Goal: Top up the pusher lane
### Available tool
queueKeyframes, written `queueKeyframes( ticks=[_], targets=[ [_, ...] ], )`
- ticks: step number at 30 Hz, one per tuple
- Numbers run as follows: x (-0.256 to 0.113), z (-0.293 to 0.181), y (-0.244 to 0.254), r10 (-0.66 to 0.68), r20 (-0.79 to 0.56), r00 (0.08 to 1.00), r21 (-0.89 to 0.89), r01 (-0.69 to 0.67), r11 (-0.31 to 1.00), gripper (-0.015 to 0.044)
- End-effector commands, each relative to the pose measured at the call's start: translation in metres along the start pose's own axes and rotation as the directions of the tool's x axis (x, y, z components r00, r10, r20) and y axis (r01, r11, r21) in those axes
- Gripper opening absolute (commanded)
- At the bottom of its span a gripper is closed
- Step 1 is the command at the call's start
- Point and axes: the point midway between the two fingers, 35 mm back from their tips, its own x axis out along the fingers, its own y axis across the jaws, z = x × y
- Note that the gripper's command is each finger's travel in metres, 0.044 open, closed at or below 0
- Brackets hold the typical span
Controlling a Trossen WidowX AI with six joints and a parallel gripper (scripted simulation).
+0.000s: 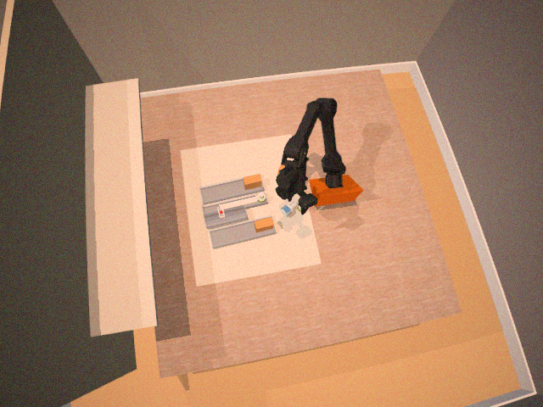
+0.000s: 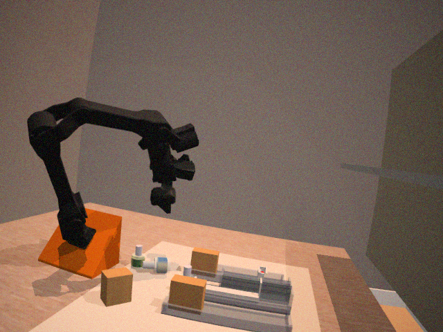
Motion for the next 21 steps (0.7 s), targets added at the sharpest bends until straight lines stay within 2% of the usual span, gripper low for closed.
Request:
queueKeyframes(
  ticks=[1,4,6,17,21],
  targets=[
    [0.047,-0.055,-0.022,-0.301,-0.169,0.938,0.178,0.330,0.927,0.0440],
    [0.059,-0.079,-0.037,-0.449,-0.208,0.869,0.240,0.490,0.838,0.0440],
    [0.061,-0.085,-0.042,-0.490,-0.214,0.845,0.255,0.533,0.807,0.0440],
    [0.058,-0.084,-0.048,-0.492,-0.214,0.844,0.256,0.534,0.806,0.0440],
    [0.083,-0.090,-0.062,-0.492,-0.214,0.844,0.256,0.535,0.805,0.0440]
  ],
)
